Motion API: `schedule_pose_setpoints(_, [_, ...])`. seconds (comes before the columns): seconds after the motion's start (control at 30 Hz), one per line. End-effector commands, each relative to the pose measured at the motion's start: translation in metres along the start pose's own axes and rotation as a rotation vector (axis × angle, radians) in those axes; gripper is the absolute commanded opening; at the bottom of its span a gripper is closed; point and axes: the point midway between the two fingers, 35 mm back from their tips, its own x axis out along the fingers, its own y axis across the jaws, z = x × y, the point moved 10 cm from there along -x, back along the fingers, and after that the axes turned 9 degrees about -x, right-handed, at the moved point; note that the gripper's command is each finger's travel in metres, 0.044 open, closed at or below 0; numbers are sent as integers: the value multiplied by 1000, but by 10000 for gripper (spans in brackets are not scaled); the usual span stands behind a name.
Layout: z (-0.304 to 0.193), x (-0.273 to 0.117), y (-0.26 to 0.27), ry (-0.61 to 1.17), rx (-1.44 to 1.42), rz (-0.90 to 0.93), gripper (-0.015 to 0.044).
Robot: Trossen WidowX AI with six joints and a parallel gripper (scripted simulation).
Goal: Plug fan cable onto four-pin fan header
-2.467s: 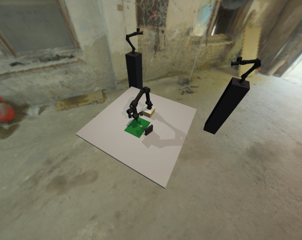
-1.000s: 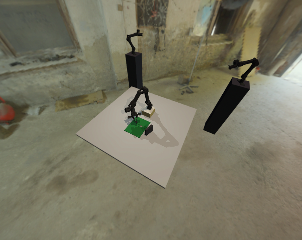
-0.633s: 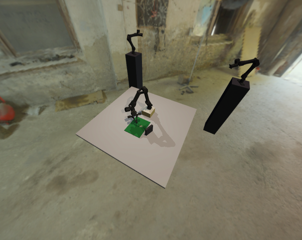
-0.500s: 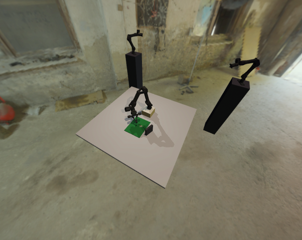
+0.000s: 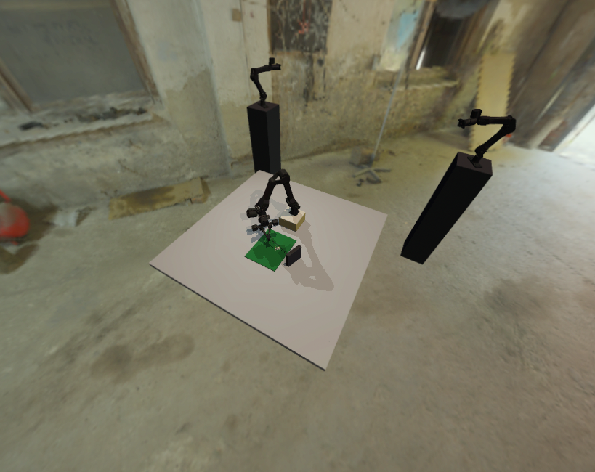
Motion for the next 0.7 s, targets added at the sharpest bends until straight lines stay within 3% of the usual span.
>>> schedule_pose_setpoints(0.0, [-6,-4,5,-53,-11,-12,0])
schedule_pose_setpoints(0.67, [-20,-21,20,-252,-84,-82,0])
